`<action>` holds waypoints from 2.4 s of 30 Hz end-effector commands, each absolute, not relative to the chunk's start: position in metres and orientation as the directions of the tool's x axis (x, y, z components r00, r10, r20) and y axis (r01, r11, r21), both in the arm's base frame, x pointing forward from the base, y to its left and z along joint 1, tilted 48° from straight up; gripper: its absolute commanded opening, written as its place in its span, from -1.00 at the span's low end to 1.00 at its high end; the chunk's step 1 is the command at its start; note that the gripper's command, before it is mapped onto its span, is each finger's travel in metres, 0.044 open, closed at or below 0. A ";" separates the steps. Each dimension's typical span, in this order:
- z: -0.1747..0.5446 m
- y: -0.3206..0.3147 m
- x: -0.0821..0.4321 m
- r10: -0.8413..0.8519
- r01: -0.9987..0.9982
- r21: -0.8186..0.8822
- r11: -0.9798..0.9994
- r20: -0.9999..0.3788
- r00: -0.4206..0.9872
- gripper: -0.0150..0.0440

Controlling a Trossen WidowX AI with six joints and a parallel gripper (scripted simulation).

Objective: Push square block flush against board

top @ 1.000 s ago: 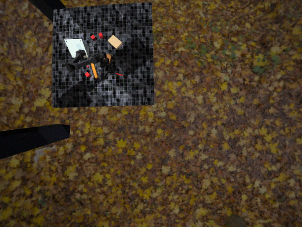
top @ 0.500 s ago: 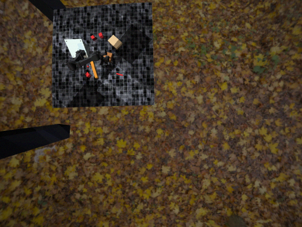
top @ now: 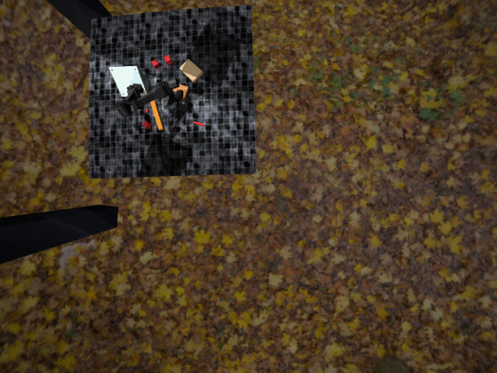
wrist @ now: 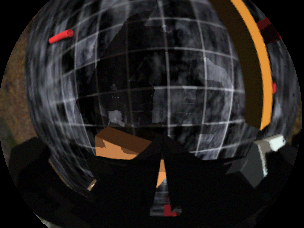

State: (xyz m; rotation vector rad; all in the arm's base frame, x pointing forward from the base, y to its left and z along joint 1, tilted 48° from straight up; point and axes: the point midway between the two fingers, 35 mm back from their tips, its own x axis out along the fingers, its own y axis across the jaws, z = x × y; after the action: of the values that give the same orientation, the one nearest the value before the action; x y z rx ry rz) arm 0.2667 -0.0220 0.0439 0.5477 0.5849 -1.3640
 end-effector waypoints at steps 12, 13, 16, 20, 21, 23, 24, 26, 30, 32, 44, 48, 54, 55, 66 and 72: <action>0.053 -0.032 0.269 -0.732 0.992 0.023 0.120 -0.674 0.105 -0.49; 0.054 -0.033 0.269 -0.732 0.992 0.023 0.120 -0.673 0.105 -0.49; 0.058 -0.036 0.269 -0.733 0.992 0.023 0.120 -0.673 0.105 -0.49; 0.062 -0.040 0.270 -0.734 0.992 0.023 0.120 -0.671 0.105 -0.49; 0.064 -0.041 0.270 -0.734 0.992 0.023 0.120 -0.671 0.105 -0.49; 0.066 -0.044 0.270 -0.735 0.992 0.023 0.120 -0.670 0.105 -0.49; 0.067 -0.045 0.270 -0.735 0.992 0.023 0.120 -0.670 0.105 -0.49; 0.070 -0.047 0.270 -0.736 0.993 0.023 0.120 -0.669 0.105 -0.49; 0.074 -0.052 0.270 -0.737 0.993 0.023 0.119 -0.668 0.105 -0.49; 0.077 -0.054 0.270 -0.738 0.993 0.023 0.119 -0.667 0.104 -0.49; 0.109 -0.009 0.263 -0.738 0.988 -0.016 0.153 -0.667 0.103 -0.49; 0.108 -0.008 0.263 -0.738 0.963 -0.118 0.242 -0.667 0.103 -0.49; 0.106 -0.007 0.262 -0.737 0.891 -0.267 0.367 -0.668 0.103 -0.49; 0.106 -0.006 0.262 -0.737 0.875 -0.291 0.386 -0.668 0.103 -0.49; 0.102 -0.003 0.260 -0.737 0.638 -0.524 0.565 -0.668 0.103 -0.49; 0.100 -0.002 0.259 -0.736 0.467 -0.621 0.629 -0.669 0.103 -0.49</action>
State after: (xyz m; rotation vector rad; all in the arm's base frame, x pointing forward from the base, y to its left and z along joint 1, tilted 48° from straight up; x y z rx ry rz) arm 0.2598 -0.0024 0.1020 -0.2232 1.1220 -0.9466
